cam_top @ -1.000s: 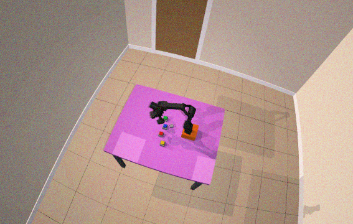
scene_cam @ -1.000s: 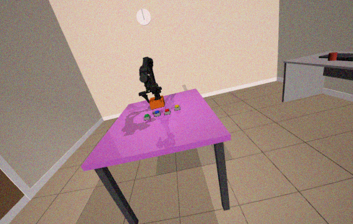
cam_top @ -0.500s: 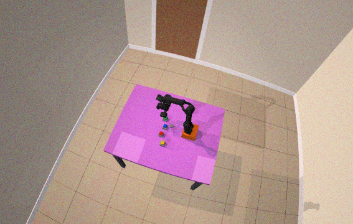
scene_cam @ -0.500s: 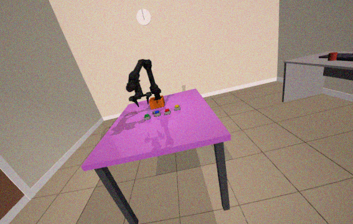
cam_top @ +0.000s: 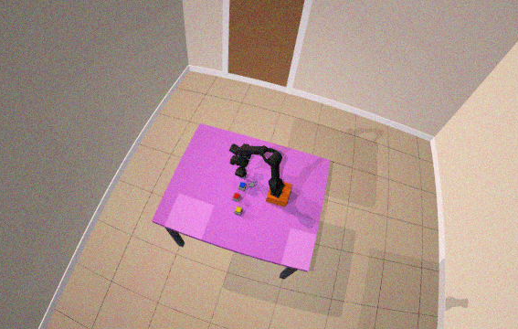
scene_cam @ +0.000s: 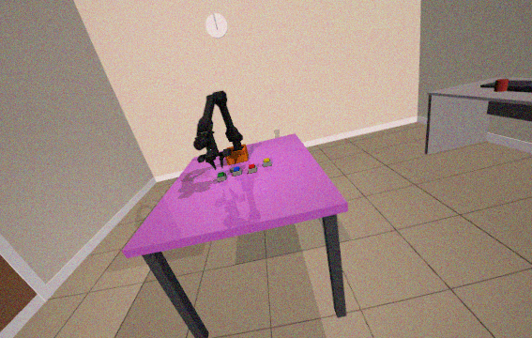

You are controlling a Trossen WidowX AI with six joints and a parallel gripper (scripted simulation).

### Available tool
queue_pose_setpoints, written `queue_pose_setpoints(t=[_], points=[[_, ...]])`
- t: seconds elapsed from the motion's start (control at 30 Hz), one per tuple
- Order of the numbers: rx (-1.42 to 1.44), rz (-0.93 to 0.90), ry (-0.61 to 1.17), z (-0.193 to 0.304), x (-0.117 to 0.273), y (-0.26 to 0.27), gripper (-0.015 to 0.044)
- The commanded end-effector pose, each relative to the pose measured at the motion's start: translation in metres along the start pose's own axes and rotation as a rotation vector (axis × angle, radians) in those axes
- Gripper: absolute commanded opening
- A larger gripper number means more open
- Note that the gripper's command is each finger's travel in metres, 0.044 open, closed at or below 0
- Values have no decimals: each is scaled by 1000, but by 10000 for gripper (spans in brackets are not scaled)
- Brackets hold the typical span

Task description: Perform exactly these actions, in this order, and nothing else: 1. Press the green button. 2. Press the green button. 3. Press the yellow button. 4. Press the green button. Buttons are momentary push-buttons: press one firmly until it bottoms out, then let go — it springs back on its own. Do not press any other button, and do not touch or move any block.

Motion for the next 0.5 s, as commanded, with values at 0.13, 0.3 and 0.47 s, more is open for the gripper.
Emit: queue_pose_setpoints(t=[0.13,0.3,0.47], points=[[-5,5,2,1,-3,-1,20],[-5,5,2,1,-3,-1,20],[-5,5,2,0,-7,-1,20]])
Point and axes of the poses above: the point midway between the two fingers, 35 mm back from their tips, its own x axis back along the fingers, its own y axis across the jaws, z = x × y, the point moved 1 cm from there along x, back along the fingers, and after that the axes turned 2 degrees about x, right-handed, at the moved point
